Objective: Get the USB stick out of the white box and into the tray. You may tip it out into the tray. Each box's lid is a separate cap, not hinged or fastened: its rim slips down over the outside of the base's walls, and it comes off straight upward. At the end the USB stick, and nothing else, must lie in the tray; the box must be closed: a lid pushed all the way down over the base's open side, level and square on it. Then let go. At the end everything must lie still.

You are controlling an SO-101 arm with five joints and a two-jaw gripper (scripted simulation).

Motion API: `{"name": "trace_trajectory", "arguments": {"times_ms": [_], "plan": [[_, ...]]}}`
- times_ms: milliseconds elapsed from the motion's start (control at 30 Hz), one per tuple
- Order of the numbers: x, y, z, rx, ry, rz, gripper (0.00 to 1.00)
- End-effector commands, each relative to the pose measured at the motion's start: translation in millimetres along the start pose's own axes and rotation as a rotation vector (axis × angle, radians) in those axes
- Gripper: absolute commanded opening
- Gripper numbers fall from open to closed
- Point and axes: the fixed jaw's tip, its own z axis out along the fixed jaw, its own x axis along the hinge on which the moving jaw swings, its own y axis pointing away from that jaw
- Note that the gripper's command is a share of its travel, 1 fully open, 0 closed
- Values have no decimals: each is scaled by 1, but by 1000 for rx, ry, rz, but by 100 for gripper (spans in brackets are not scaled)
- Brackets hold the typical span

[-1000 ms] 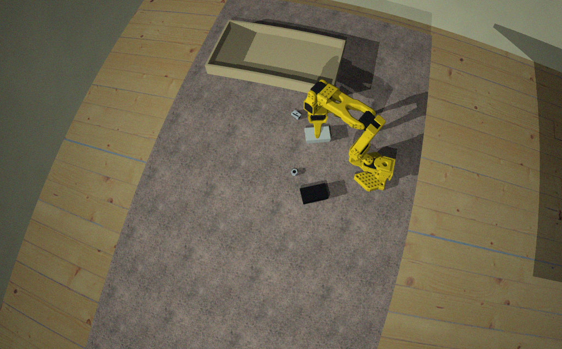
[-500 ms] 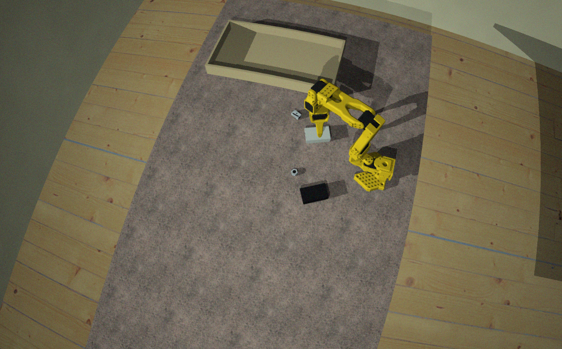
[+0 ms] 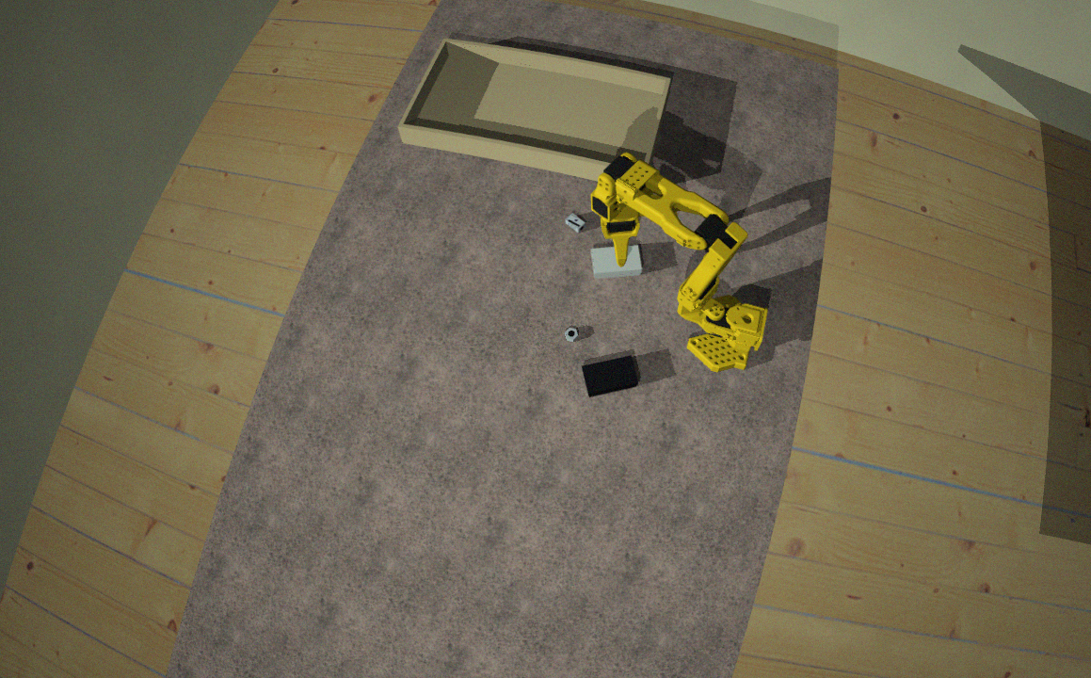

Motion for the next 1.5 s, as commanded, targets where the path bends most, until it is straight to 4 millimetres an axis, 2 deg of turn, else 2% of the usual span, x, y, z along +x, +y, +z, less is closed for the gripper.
{"name": "trace_trajectory", "arguments": {"times_ms": [0, 1467], "plan": [[1, 3, -5, -15, 15, -3, 29], [2, 6, -10, -15, 15, -3, 29]]}}
